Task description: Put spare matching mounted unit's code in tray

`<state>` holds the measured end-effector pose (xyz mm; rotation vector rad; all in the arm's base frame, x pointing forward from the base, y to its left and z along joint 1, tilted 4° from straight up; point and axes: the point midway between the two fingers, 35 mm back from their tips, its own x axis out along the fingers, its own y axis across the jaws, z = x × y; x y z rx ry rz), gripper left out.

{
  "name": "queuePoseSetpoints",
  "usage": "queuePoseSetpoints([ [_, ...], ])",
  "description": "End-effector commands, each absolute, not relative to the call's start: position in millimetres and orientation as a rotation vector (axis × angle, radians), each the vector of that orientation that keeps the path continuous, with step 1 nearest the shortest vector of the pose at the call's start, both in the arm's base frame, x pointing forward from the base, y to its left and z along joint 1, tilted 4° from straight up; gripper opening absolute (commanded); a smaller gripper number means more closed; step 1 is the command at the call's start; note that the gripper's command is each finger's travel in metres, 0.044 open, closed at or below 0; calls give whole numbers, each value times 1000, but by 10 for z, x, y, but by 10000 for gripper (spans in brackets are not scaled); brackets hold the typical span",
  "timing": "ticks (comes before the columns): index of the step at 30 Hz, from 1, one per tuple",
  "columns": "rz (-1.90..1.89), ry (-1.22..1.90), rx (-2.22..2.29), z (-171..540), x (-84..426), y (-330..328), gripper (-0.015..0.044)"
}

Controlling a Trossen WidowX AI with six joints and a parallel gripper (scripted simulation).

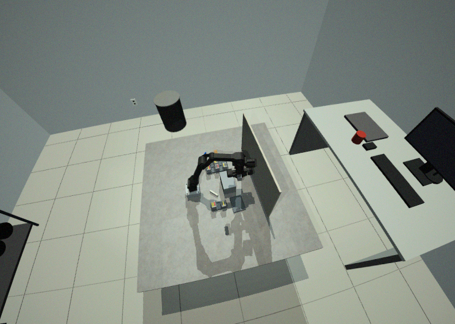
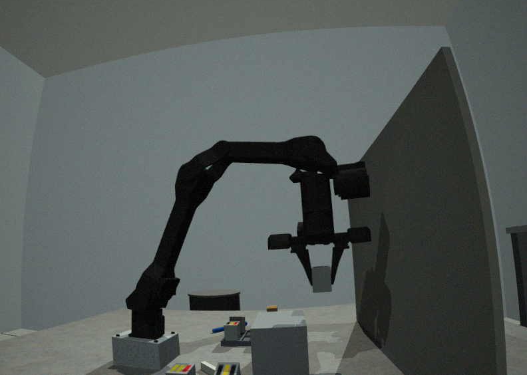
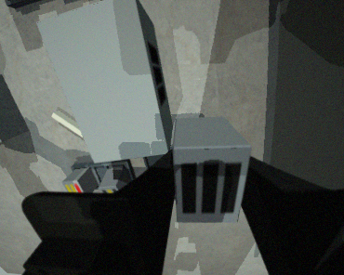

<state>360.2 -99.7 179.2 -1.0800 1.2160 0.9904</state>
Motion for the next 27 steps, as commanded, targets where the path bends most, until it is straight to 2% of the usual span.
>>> queuePoseSetpoints([
  [1, 991, 1209, -1089, 1796, 3560, -1182, 0],
  [20, 1029, 1202, -1135, 1743, 3015, -2249, 0],
  [27, 1032, 1201, -1139, 1727, 2960, -2326, 0],
])
